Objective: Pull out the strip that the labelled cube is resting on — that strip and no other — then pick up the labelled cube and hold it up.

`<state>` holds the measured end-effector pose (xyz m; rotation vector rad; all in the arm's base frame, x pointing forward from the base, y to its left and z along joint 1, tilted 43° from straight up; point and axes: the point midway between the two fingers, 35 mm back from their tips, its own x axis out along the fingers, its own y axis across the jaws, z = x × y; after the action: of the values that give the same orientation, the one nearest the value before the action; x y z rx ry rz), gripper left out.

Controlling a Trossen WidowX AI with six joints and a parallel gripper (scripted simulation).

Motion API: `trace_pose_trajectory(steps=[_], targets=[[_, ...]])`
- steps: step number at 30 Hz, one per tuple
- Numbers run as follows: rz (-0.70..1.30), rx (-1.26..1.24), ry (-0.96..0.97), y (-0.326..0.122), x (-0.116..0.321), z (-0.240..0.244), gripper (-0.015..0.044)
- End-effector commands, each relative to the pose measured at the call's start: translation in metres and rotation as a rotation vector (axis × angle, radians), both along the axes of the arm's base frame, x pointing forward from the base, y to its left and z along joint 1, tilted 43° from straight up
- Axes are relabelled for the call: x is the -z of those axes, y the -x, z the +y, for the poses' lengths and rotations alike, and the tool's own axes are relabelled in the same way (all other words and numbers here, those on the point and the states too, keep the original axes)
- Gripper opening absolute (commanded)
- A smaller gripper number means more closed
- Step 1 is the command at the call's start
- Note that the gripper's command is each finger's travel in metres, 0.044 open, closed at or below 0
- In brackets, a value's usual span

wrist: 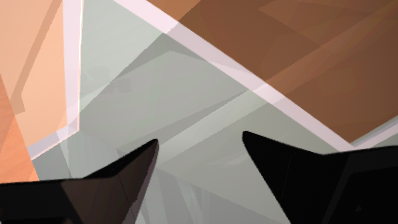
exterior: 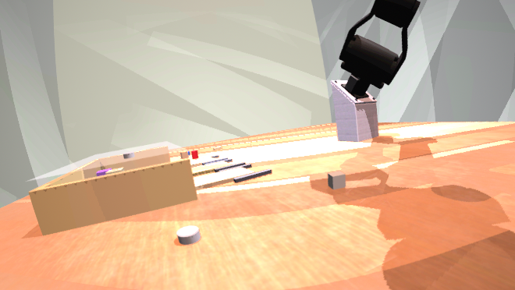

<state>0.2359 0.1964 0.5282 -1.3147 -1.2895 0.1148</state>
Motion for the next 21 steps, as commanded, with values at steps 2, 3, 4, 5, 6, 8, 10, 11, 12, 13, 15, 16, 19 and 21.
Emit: trace_pose_trajectory(steps=[2,3,4,5,6,8,10,11,12,13,15,16,19,21], targets=[[-0.029,-0.002,-0.015,0.01,-0.006,-0.001,0.04],[-0.065,-0.004,-0.036,0.023,-0.014,-0.003,0.04],[-0.107,-0.006,-0.062,0.039,-0.022,-0.007,0.04],[-0.147,-0.009,-0.09,0.054,-0.03,-0.011,0.04],[-0.186,-0.011,-0.12,0.069,-0.038,-0.016,0.04],[-0.26,-0.015,-0.183,0.099,-0.052,-0.029,0.04],[-0.326,-0.018,-0.253,0.128,-0.063,-0.045,0.04],[-0.357,-0.019,-0.29,0.142,-0.068,-0.054,0.04],[-0.385,-0.02,-0.328,0.156,-0.073,-0.064,0.04],[-0.412,-0.021,-0.368,0.169,-0.077,-0.075,0.04],[-0.46,-0.022,-0.45,0.193,-0.083,-0.098,0.04],[-0.481,-0.022,-0.493,0.204,-0.085,-0.111,0.04],[-0.531,-0.021,-0.627,0.234,-0.088,-0.152,0.04],[-0.553,-0.019,-0.717,0.25,-0.087,-0.18,0.04]])
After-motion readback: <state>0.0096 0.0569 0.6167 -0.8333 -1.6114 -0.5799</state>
